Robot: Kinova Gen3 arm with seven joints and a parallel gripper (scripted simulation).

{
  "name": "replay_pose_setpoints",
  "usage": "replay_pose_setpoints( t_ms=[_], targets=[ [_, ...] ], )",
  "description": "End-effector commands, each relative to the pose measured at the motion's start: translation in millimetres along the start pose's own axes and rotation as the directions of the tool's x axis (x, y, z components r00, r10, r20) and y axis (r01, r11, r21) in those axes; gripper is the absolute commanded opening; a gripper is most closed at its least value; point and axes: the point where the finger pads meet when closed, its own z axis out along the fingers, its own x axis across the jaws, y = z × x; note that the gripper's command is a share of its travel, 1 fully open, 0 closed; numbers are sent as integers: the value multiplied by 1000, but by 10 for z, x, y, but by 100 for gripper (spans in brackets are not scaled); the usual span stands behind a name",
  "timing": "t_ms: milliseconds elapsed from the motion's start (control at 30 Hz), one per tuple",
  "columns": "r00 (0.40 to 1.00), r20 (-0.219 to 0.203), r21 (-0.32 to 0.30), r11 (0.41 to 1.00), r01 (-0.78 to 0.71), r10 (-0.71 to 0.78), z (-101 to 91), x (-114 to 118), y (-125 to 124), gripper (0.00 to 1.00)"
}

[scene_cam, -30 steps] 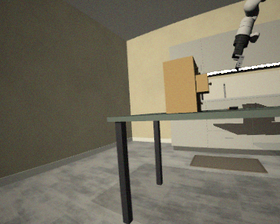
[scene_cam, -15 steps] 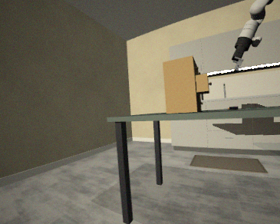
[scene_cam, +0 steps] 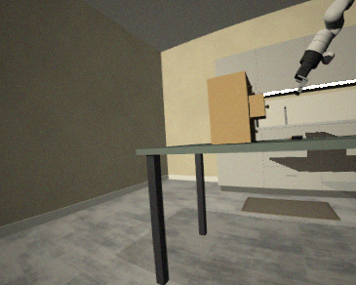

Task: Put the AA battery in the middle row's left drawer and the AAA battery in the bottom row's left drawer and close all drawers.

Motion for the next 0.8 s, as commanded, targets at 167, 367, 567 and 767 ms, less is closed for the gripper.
replay_pose_setpoints(
  t_ms=[167,367,567,767],
  targets=[
    [1000,-10,-39,999,-6,5,85,29,-46,100],
    [1000,-10,-61,998,-6,5,119,30,-46,100],
    [1000,-10,-90,996,-6,5,166,30,-47,100],
    [1000,-10,-115,993,-7,5,202,32,-46,100]
  ],
)
